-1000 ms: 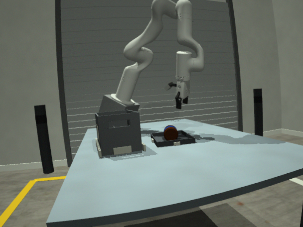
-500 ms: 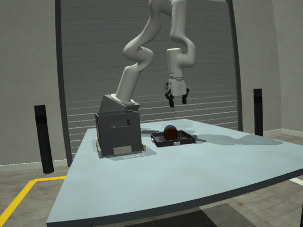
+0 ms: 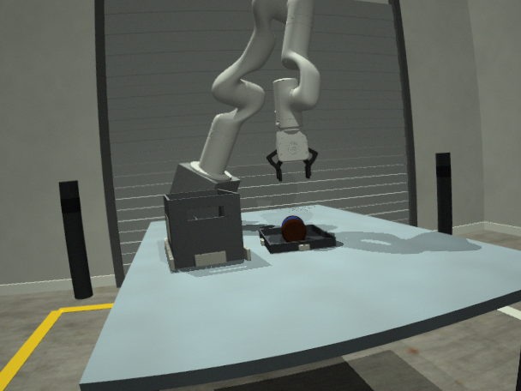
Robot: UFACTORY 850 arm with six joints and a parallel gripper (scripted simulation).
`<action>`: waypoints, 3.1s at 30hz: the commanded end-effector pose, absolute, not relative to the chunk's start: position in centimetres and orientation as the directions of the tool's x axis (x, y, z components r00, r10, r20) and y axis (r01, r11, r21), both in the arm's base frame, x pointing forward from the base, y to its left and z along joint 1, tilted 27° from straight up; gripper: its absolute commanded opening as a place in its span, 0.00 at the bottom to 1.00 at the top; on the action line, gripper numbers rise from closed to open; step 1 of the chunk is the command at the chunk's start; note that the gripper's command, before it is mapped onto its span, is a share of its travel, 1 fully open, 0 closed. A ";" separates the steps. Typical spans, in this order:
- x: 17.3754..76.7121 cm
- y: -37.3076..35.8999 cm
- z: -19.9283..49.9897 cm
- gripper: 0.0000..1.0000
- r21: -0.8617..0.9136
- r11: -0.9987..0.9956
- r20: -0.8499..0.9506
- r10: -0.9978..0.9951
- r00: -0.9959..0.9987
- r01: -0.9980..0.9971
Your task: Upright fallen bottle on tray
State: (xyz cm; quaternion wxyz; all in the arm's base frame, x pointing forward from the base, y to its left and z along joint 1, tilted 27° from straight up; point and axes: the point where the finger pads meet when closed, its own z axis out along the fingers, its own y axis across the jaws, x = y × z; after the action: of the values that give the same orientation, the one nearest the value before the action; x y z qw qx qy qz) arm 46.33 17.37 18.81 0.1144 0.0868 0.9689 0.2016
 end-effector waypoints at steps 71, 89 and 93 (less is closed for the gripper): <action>46.8 15.4 18.8 0.65 0.424 0.868 -0.178 0.359 -0.916 0.258; 46.8 15.4 18.8 0.65 0.424 0.868 -0.178 0.359 -0.916 0.258; 46.8 15.4 18.8 0.65 0.424 0.868 -0.178 0.359 -0.916 0.258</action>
State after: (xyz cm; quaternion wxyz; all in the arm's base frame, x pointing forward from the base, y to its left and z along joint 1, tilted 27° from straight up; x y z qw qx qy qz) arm 46.73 15.36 18.73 0.1257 0.1610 0.9583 0.1999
